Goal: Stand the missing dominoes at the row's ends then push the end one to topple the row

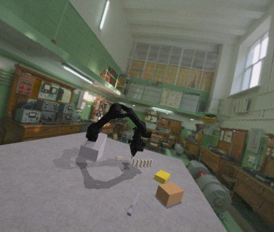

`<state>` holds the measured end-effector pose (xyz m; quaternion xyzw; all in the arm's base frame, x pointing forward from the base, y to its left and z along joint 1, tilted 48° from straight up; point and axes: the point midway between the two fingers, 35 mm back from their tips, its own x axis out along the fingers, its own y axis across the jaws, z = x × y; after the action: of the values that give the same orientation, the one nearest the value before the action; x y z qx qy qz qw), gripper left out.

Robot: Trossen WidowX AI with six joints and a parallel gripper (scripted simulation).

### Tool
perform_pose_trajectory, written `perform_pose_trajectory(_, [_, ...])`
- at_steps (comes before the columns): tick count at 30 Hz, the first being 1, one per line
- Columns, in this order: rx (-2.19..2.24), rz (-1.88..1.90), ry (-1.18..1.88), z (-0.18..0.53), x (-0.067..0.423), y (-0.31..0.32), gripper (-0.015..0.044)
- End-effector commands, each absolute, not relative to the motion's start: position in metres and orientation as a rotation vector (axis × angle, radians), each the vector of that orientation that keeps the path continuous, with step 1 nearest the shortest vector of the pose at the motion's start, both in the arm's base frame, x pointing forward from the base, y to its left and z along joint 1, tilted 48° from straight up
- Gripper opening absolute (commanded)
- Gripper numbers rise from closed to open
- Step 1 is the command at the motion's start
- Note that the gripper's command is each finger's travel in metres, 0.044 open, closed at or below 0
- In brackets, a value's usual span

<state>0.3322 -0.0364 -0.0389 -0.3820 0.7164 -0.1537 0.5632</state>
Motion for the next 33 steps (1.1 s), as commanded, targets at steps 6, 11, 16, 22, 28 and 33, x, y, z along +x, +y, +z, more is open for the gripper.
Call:
perform_pose_trajectory(6, [-0.919, -0.371, 1.702, -0.071, 0.318, -0.074, 0.0107])
perform_pose_trajectory(11, [-0.919, -0.371, 1.702, -0.072, 0.318, -0.075, 0.0107])
perform_pose_trajectory(16, [-0.919, -0.371, 1.702, -0.072, 0.318, -0.075, 0.0107])
perform_pose_trajectory(22, [-0.919, -0.371, 1.702, -0.072, 0.318, -0.075, 0.0186])
perform_pose_trajectory(28, [-0.919, -0.371, 1.702, -0.072, 0.318, -0.075, 0.0343])
perform_pose_trajectory(33, [-0.919, -0.371, 1.702, -0.072, 0.318, -0.075, 0.0440])
